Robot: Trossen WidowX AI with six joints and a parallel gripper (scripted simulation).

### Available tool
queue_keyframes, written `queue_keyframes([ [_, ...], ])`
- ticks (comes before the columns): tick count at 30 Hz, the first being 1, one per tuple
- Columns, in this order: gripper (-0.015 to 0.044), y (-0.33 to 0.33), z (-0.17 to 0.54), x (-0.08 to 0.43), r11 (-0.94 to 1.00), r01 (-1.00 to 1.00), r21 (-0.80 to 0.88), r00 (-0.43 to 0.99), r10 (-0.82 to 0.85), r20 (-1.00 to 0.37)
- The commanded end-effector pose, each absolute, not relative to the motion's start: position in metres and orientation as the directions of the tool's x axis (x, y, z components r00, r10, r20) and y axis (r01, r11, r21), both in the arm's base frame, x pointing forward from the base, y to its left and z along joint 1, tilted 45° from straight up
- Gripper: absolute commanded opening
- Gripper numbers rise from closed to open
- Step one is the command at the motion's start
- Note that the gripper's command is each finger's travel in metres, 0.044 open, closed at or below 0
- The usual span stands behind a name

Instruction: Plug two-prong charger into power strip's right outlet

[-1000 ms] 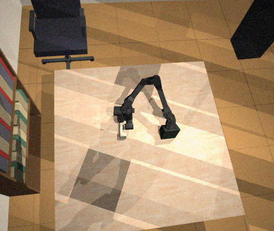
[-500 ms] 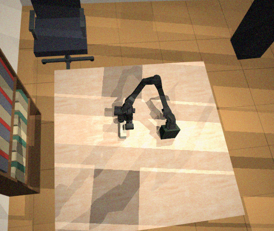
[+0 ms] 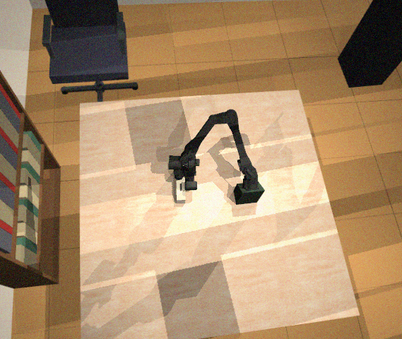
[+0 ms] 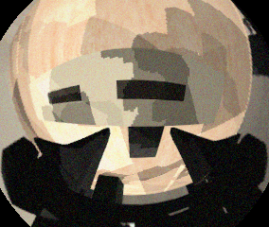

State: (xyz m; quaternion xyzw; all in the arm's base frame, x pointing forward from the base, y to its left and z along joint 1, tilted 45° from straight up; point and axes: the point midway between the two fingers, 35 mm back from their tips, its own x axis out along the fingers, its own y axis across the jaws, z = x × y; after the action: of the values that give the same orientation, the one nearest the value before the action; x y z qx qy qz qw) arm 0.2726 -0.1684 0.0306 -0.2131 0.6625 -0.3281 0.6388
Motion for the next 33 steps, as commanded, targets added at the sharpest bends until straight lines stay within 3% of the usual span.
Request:
queue_keyframes([
  [1, 0.0440, -0.168, 0.031, 0.271, 0.695, 0.138, -0.706, -0.087, -0.702, -0.707],
  [33, 0.0440, -0.166, 0.029, 0.245, 0.694, 0.140, -0.706, -0.083, -0.702, -0.707],
])
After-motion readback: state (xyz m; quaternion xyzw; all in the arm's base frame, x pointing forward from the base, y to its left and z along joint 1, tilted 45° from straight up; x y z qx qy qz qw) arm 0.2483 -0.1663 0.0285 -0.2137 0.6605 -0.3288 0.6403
